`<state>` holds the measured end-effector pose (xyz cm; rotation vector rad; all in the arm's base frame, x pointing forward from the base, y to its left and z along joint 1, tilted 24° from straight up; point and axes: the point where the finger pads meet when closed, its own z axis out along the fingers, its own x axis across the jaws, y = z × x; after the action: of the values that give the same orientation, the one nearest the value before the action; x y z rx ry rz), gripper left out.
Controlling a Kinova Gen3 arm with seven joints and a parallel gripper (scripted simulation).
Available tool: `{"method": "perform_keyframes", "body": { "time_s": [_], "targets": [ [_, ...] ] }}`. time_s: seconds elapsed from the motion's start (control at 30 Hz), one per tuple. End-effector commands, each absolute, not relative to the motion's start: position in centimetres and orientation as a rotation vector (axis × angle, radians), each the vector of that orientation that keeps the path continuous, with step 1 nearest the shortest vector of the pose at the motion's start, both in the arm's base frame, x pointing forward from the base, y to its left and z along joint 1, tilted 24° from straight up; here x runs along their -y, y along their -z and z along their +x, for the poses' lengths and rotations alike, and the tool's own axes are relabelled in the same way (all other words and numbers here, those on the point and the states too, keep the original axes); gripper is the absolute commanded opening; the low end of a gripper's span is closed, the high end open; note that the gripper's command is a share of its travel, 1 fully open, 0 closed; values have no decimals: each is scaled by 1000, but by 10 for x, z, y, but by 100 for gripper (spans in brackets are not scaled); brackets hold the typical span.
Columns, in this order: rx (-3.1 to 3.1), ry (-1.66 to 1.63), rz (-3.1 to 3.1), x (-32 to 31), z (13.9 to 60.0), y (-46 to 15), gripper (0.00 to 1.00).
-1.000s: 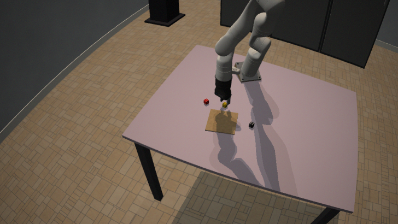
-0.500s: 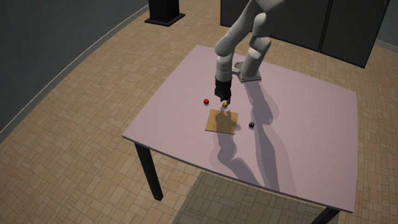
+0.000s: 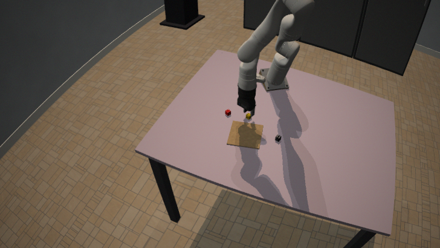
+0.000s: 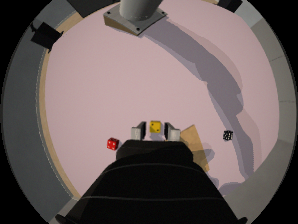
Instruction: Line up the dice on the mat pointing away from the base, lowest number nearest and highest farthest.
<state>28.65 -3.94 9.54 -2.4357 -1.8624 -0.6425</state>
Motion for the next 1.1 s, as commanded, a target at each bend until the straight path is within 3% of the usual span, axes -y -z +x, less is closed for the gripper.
{"method": "perform_keyframes", "body": {
  "time_s": [0.0, 1.07],
  "targets": [
    [1862, 644, -2437, 40, 287, -96, 70],
    [1862, 644, -2437, 35, 292, -80, 70]
  ]
}}
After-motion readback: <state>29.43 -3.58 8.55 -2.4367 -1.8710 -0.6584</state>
